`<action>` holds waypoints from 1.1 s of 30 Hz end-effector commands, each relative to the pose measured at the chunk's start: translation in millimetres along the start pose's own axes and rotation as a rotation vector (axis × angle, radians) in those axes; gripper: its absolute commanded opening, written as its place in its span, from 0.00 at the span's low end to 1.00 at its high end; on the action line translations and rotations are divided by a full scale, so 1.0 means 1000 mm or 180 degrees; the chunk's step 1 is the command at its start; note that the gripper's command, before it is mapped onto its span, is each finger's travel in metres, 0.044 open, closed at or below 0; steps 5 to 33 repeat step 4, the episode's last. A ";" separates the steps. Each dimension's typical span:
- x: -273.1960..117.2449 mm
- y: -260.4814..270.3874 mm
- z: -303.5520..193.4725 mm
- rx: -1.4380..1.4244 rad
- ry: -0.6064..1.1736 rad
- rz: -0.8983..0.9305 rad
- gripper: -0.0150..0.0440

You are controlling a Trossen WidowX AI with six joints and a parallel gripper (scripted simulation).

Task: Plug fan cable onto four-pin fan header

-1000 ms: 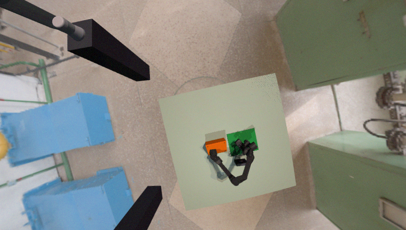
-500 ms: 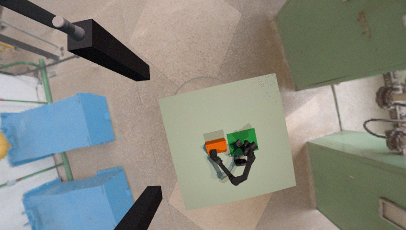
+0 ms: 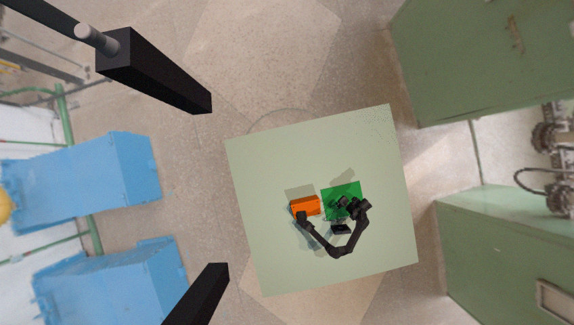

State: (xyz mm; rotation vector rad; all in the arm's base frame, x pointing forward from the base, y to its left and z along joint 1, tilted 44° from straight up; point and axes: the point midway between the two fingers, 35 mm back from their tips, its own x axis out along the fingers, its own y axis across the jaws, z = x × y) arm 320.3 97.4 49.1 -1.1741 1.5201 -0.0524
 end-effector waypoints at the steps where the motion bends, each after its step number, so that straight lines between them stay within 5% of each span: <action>1: -0.003 -0.007 0.039 0.0015 -0.0015 0.0007 0.69; 33: -0.001 -0.010 0.066 0.0018 -0.0018 0.0006 0.69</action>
